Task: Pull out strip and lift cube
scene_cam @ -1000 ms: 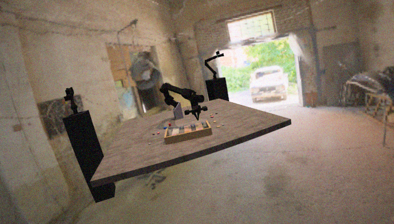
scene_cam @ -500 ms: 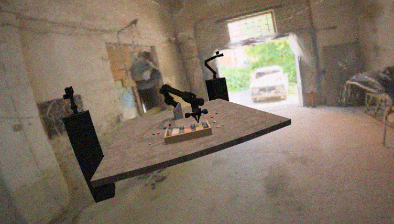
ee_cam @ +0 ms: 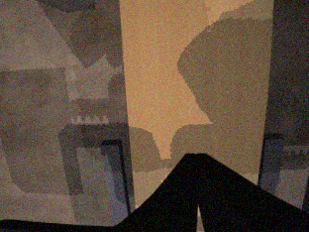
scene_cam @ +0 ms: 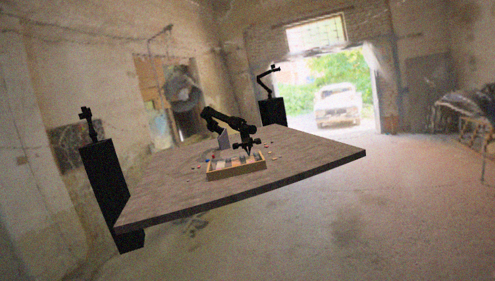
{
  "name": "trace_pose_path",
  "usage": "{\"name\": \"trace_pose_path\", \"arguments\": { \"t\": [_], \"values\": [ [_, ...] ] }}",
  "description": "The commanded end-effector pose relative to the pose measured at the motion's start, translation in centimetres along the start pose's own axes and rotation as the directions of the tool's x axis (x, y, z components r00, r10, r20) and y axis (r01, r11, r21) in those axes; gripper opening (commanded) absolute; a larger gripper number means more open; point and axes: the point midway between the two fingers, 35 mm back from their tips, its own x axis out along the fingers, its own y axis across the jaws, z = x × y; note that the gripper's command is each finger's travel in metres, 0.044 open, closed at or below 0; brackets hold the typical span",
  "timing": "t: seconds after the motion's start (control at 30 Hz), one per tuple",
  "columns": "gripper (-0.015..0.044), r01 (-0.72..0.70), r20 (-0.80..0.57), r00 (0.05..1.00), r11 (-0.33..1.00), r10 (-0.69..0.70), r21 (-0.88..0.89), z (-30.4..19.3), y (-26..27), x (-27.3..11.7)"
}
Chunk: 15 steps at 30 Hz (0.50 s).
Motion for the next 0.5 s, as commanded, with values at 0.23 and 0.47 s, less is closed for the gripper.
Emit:
{"name": "trace_pose_path", "arguments": {
  "t": [0.23, 0.47],
  "values": [
    [0.0, 0.004, -0.001, 1.0, 1.0, -0.004, -0.008, -0.15, -0.04, 0.19],
    [0.0, 0.004, -0.001, 1.0, 1.0, -0.004, -0.008, -0.15, -0.04, 0.26]
  ]
}}
